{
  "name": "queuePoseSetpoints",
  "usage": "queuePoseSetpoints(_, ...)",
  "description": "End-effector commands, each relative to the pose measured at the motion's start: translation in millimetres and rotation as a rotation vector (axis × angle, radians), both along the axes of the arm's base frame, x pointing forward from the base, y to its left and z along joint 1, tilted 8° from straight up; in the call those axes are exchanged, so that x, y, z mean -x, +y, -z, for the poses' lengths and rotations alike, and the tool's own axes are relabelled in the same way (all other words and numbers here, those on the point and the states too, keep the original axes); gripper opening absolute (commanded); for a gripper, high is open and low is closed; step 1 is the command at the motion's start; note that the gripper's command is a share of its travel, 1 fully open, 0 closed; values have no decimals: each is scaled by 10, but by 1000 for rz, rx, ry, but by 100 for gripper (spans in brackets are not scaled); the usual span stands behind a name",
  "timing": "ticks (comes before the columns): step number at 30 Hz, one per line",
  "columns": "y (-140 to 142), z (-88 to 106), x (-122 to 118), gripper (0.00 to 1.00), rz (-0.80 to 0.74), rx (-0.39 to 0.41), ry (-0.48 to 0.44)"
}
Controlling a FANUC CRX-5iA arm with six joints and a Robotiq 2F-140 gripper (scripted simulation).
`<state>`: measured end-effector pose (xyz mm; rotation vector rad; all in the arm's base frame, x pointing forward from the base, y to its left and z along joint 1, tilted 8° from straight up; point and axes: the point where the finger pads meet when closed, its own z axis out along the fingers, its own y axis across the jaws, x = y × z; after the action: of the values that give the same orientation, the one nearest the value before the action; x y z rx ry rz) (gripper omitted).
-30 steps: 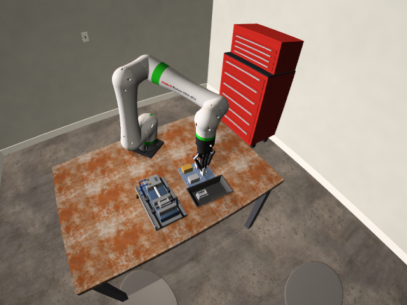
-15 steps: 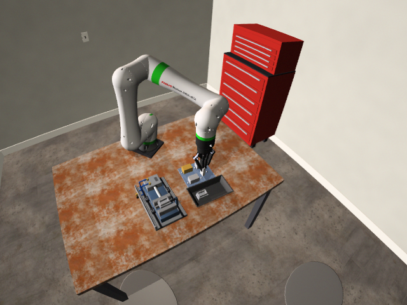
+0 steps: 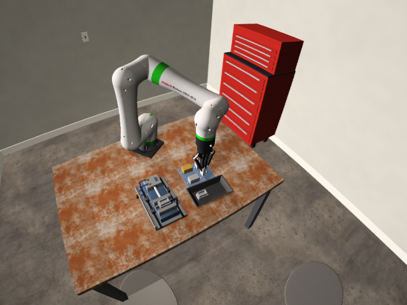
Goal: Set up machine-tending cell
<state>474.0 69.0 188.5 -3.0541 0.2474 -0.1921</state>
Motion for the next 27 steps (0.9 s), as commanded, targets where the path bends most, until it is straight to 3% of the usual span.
queuePoseSetpoints(1,0,-3,-1,0,0,0,0)
queuePoseSetpoints(18,-12,-207,26,0,0,0,0)
queuePoseSetpoints(27,-27,-444,57,0,0,0,0)
